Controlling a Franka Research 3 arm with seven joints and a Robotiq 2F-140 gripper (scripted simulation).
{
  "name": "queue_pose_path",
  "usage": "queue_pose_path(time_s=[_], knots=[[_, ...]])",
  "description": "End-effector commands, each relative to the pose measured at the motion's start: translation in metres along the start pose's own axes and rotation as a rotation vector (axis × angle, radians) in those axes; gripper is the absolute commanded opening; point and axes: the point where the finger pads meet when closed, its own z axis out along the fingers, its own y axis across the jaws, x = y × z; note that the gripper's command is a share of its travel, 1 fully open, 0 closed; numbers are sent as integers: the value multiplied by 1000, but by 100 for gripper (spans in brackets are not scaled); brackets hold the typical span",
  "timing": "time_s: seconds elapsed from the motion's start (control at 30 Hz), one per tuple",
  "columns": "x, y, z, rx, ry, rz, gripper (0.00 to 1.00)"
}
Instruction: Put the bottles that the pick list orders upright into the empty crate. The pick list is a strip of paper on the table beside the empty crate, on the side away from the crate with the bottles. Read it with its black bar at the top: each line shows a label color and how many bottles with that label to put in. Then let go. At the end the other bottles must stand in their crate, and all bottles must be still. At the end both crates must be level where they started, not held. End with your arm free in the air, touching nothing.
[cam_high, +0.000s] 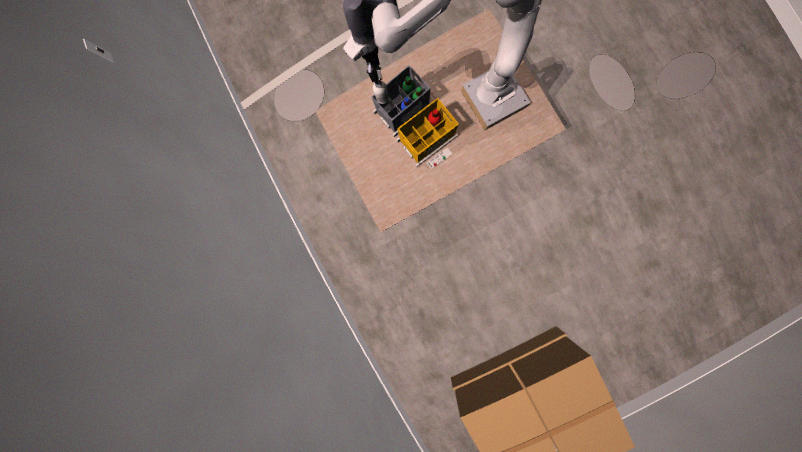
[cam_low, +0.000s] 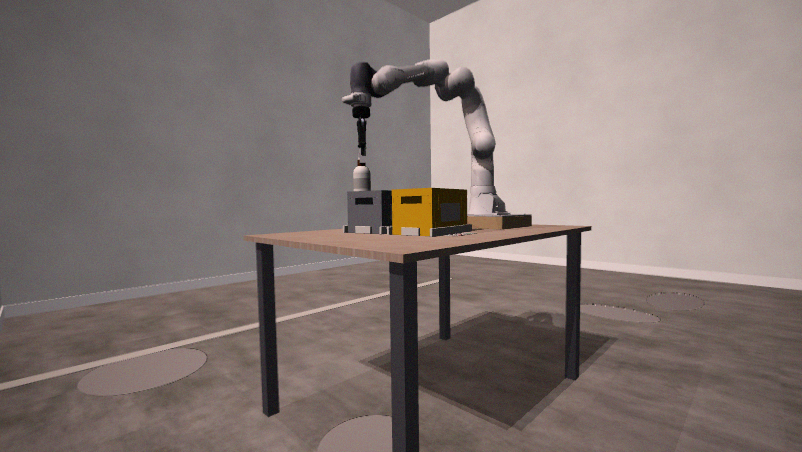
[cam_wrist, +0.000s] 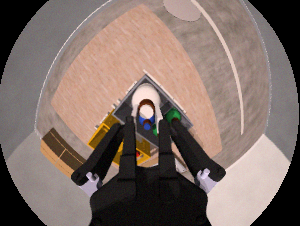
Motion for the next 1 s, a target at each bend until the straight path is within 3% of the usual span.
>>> queue_pose_path(time_s=[0.0,0.27,0.97], knots=[[0,-1,-11,0,5,-6,0],[0,-1,-24,0,5,-6,0],[0,-1,-24,0,5,-6,0]])
